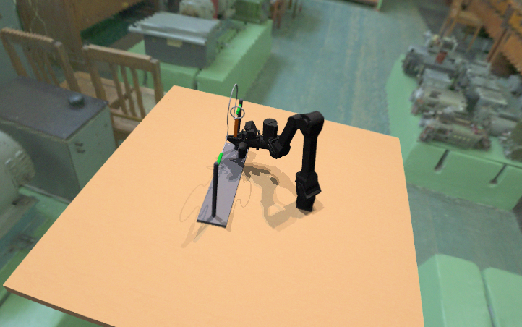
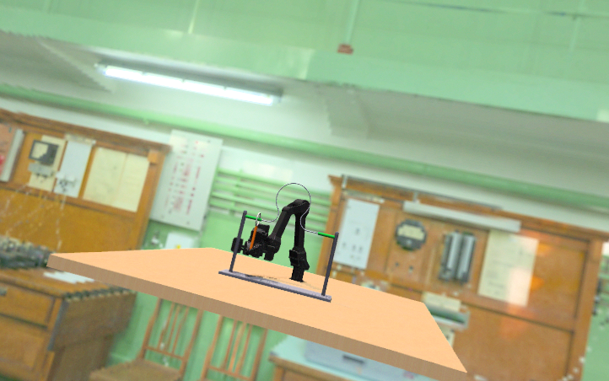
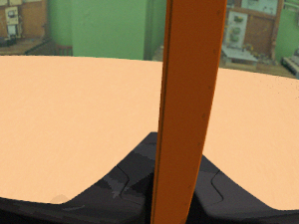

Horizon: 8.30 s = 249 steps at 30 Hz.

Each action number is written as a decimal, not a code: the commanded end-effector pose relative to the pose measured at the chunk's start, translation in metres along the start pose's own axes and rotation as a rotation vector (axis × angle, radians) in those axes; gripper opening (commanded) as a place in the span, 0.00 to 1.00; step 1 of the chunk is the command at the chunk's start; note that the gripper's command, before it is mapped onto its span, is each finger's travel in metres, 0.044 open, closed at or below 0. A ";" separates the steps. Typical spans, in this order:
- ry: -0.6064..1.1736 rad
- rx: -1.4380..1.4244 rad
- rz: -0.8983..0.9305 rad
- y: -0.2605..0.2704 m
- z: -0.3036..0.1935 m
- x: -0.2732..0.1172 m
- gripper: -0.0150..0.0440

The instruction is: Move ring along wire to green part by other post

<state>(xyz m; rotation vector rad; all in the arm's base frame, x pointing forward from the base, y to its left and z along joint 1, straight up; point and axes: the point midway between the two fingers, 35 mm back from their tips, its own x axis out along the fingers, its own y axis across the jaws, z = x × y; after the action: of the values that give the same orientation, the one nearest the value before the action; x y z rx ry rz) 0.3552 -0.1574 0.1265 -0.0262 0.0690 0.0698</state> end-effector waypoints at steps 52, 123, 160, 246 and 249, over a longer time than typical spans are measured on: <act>-0.007 0.375 0.028 0.101 0.013 0.000 0.00; 0.403 1.695 0.574 0.192 0.206 -0.085 0.00; 0.430 1.847 0.603 0.168 0.258 -0.089 0.00; 0.532 0.739 0.156 0.159 0.208 -0.085 0.00; 0.532 0.701 0.142 0.158 0.207 -0.085 0.00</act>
<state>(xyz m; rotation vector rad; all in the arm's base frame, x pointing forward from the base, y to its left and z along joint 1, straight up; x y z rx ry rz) 0.2736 0.0012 0.3358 0.7041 0.6257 0.1879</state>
